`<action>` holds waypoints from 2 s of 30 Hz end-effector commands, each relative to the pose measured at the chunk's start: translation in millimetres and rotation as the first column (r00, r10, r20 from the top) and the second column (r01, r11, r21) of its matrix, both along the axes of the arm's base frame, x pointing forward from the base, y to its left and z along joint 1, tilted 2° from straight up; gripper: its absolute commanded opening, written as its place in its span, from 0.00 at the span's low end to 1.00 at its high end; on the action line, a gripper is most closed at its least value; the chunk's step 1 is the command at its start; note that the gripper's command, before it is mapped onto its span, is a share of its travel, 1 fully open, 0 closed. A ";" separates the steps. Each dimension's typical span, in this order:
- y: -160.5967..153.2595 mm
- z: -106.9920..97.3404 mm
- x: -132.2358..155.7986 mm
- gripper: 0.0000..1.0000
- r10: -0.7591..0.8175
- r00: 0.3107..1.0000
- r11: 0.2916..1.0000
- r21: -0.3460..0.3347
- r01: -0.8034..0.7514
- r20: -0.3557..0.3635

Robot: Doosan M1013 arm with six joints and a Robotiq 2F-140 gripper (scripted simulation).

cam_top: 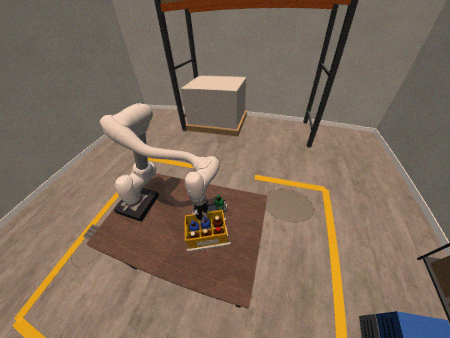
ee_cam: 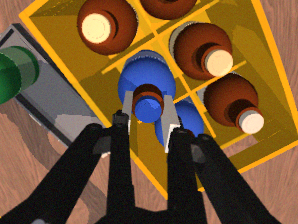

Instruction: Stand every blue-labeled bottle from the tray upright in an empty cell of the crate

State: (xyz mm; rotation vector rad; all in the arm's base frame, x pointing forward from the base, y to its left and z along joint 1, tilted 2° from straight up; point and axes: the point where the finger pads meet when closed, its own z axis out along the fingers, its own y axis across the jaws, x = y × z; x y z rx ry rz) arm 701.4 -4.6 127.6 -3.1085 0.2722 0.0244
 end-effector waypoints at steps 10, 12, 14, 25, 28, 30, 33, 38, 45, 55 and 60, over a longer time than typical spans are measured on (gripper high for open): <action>0.0 0.1 0.0 0.00 0.000 1.000 1.000 0.000 0.000 0.000; 0.0 0.1 0.0 0.00 0.000 1.000 1.000 0.000 0.000 0.000; 0.0 0.1 0.0 0.00 0.000 1.000 1.000 0.000 0.000 0.000; 0.0 -0.9 0.0 0.00 0.000 1.000 1.000 0.000 0.000 0.000; 0.0 -1.1 0.0 0.00 0.000 1.000 1.000 0.000 0.000 0.000; 0.1 -1.5 0.0 0.00 0.000 1.000 1.000 0.000 0.000 0.000; 0.1 -2.4 -0.1 0.00 0.000 1.000 1.000 0.000 0.000 0.000; 0.1 -4.2 -0.1 0.00 0.000 1.000 1.000 0.000 0.000 0.000; 0.2 -6.4 -0.1 0.00 0.000 1.000 1.000 0.000 0.000 0.000; 0.3 -11.3 -0.2 0.00 0.000 1.000 1.000 0.000 0.000 0.000; 0.3 -13.6 -0.2 0.00 0.000 1.000 1.000 0.000 0.000 0.000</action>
